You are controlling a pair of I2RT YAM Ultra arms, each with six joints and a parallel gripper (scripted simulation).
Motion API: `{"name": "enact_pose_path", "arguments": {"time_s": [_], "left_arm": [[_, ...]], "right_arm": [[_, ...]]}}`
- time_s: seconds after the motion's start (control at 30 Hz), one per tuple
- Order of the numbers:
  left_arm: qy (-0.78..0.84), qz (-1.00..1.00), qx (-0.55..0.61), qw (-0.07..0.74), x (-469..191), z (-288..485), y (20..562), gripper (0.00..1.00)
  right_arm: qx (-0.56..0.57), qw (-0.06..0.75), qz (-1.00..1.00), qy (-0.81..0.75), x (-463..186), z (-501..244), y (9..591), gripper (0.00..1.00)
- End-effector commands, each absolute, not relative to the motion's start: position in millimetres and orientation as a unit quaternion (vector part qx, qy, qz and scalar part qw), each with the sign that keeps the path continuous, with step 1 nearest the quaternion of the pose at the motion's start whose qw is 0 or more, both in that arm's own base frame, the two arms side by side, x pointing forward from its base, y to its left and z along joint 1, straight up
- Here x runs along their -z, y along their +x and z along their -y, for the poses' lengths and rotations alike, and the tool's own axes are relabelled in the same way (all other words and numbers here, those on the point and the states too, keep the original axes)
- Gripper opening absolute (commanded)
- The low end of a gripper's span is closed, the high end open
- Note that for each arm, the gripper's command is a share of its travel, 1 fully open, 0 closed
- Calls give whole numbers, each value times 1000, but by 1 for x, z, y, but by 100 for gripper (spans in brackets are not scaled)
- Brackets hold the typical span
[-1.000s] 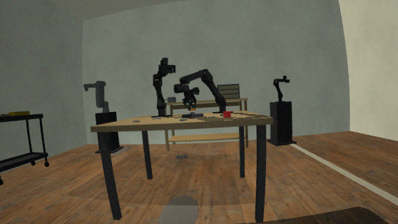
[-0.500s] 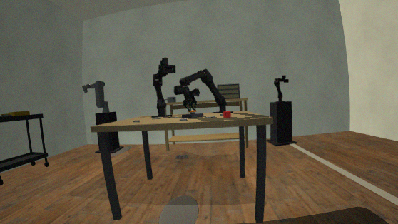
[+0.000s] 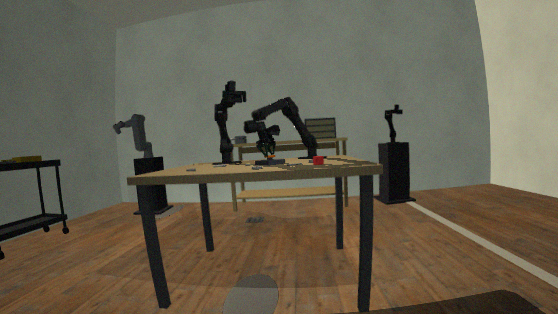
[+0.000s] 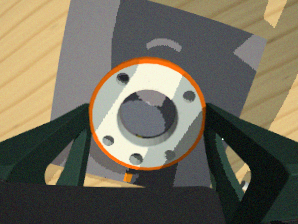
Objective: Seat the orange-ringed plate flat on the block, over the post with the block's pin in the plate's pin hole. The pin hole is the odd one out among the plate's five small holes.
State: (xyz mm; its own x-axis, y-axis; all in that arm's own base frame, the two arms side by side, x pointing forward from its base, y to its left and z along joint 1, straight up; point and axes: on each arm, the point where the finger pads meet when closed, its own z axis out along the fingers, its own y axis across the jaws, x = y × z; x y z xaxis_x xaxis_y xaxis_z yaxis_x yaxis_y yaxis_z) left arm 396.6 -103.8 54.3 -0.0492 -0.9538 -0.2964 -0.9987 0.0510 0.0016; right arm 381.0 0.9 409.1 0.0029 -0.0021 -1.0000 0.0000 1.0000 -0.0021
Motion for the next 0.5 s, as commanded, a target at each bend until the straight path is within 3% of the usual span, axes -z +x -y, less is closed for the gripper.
{"name": "enact_pose_path", "arguments": {"time_s": [0.0,0.47], "left_arm": [[-681,-716,-100,115,-58,104,399,0],[-678,-718,-116,108,-45,103,393,0]], "right_arm": [[0,702,-712,-1,-402,-3,382,100],[0,702,-712,-1,-402,-3,382,100]]}}
